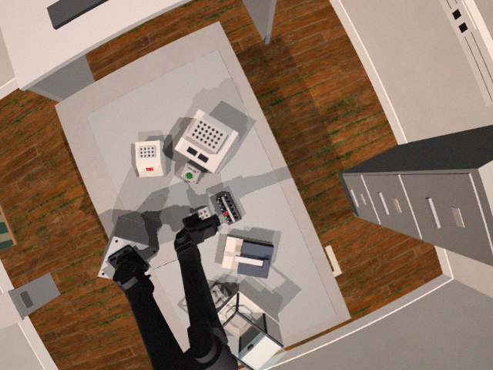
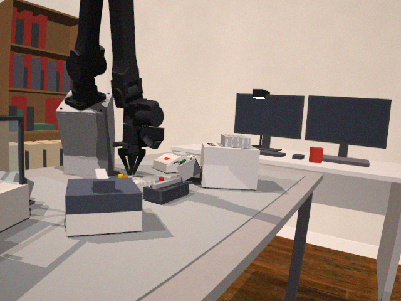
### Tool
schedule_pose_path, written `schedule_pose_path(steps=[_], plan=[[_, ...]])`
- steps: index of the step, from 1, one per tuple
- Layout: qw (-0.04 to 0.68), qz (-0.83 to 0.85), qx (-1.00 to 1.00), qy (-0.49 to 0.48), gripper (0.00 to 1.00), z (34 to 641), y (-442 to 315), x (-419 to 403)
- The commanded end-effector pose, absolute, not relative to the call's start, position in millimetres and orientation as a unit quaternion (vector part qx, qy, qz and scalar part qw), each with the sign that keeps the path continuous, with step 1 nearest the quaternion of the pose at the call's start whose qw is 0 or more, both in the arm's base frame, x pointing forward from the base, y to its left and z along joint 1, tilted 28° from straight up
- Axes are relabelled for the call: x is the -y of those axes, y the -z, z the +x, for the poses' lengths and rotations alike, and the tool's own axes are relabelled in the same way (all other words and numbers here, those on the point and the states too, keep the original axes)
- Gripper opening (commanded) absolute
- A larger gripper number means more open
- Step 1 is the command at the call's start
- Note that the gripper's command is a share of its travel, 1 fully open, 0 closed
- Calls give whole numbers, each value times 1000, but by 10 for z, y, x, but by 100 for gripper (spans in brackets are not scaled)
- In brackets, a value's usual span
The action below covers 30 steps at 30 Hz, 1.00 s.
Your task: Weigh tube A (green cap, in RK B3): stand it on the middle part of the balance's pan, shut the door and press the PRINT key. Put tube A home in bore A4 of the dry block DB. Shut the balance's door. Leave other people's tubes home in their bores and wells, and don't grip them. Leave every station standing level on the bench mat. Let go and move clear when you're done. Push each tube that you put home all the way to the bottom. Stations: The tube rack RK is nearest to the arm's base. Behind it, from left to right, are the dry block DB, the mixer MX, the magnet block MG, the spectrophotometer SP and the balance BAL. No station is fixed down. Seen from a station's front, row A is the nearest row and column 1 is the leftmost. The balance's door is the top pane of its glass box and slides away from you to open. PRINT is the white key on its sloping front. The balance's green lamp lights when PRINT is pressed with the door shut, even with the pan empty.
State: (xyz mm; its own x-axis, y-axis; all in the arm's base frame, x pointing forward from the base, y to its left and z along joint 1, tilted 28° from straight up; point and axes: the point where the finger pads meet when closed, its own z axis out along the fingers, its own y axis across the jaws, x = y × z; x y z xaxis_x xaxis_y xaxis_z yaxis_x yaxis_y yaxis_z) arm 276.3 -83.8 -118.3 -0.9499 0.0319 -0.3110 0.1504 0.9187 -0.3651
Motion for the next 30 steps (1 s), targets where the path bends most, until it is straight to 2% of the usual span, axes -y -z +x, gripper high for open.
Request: schedule_pose_path(steps=[1, 30], plan=[[148, 45, -968, 195, 9, 2733, 1189, 847], [146, 47, -968, 197, 9, 2712, 1144, 900]])
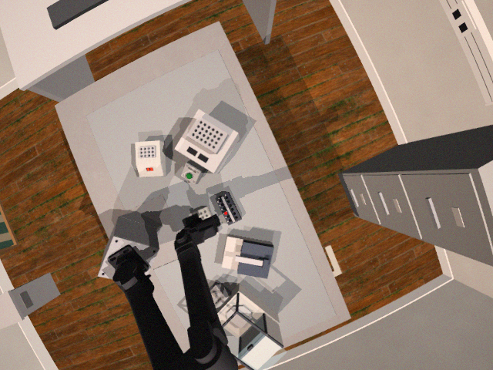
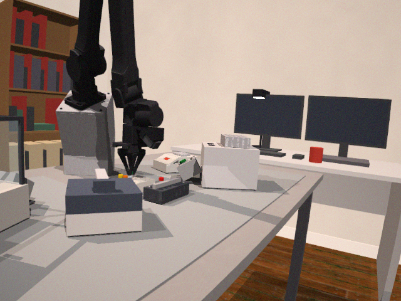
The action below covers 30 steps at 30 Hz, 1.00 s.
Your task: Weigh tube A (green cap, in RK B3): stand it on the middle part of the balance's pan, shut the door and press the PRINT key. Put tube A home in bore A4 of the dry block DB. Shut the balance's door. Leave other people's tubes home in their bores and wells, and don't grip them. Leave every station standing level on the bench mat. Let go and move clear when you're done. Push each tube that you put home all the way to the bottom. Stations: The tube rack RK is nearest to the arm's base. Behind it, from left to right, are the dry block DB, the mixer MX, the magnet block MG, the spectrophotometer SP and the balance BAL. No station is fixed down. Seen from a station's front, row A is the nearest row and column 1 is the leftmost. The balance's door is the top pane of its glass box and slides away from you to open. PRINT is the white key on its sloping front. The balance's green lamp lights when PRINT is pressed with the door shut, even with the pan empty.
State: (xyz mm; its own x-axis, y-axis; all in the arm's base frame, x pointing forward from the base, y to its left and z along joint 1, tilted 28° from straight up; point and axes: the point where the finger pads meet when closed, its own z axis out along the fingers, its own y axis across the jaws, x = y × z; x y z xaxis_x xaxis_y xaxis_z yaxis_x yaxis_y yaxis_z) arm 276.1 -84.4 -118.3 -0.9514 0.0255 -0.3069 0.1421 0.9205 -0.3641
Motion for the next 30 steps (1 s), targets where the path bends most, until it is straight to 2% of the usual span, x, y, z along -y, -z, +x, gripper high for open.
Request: schedule_pose_path(steps=[1, 30], plan=[[145, 46, -968, 197, 9, 2699, 1142, 898], [149, 44, -968, 195, 9, 2667, 1030, 798]])
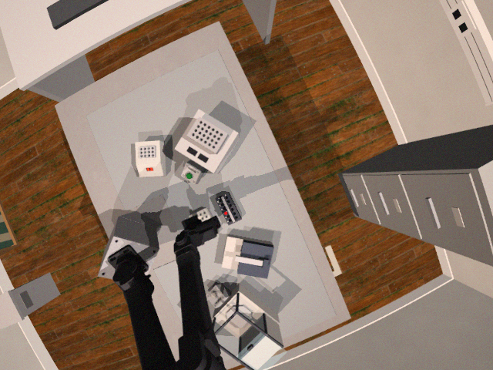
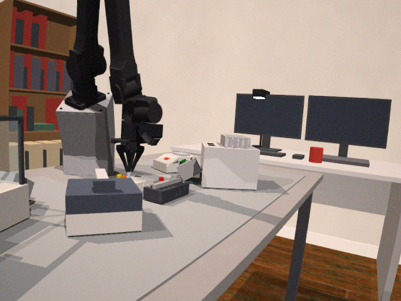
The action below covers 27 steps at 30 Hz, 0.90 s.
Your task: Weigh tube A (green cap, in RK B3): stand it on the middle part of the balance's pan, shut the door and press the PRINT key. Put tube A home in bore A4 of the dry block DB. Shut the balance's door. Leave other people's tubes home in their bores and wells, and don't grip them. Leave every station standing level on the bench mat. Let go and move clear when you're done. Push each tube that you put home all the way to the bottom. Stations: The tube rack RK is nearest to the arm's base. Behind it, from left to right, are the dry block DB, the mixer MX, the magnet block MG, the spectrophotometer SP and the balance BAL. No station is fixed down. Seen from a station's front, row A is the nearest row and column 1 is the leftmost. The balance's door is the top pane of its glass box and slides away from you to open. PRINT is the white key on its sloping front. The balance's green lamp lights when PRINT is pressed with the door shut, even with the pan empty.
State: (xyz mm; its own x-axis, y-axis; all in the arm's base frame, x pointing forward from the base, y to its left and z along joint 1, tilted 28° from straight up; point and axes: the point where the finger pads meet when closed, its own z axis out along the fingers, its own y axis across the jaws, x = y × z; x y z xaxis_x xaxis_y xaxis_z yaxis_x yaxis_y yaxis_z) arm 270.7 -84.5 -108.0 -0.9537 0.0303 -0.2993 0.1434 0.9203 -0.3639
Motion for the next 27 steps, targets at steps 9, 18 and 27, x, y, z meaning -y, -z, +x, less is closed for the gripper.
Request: schedule_pose_path(steps=[9, 18, 27], plan=[[150, 44, -968, 195, 9, 2672, 995, 790], [150, 44, -968, 195, 9, 2654, 956, 778], [150, 44, -968, 195, 9, 2650, 923, 769]])
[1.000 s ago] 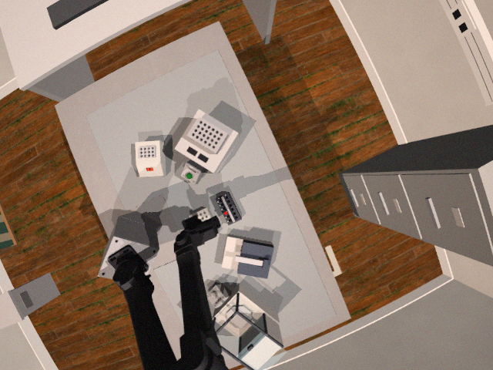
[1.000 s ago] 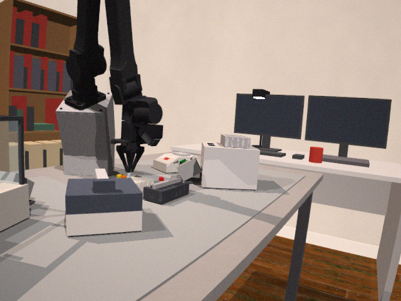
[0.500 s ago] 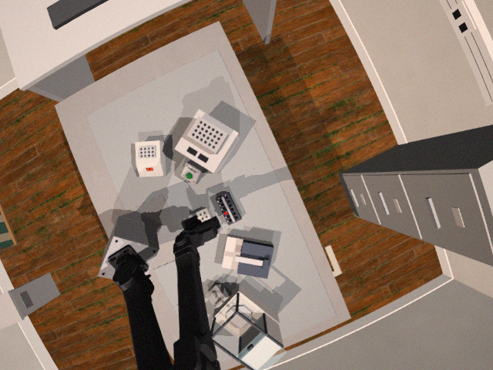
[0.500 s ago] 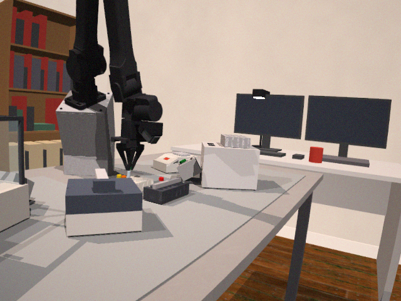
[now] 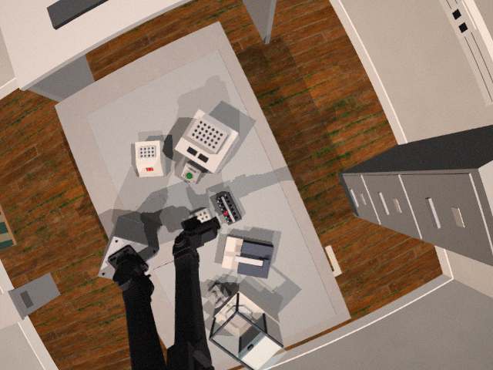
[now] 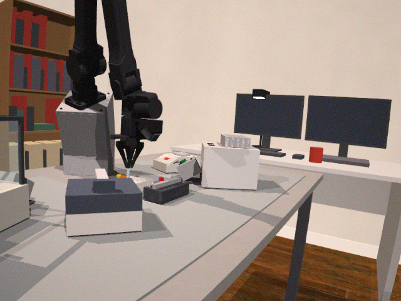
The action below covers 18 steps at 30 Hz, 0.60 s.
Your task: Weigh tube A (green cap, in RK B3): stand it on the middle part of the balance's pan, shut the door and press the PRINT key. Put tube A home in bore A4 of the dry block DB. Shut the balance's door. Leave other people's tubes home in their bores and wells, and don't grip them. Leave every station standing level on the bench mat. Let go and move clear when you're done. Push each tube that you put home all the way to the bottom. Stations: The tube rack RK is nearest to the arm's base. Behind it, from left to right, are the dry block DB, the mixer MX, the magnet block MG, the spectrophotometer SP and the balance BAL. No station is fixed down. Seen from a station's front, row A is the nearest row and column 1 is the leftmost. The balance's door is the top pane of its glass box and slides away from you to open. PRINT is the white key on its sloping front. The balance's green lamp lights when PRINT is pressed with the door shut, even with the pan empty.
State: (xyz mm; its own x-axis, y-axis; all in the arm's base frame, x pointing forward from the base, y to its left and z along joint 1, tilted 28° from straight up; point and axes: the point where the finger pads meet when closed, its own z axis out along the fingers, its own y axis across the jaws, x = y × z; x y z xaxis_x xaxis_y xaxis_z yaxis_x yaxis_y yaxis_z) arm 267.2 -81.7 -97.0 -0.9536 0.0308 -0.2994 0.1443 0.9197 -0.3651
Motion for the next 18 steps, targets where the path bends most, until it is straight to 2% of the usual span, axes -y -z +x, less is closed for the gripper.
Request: schedule_pose_path(steps=[1, 18], plan=[[150, 44, -968, 195, 9, 2642, 921, 767], [150, 46, -968, 195, 9, 2668, 938, 802]])
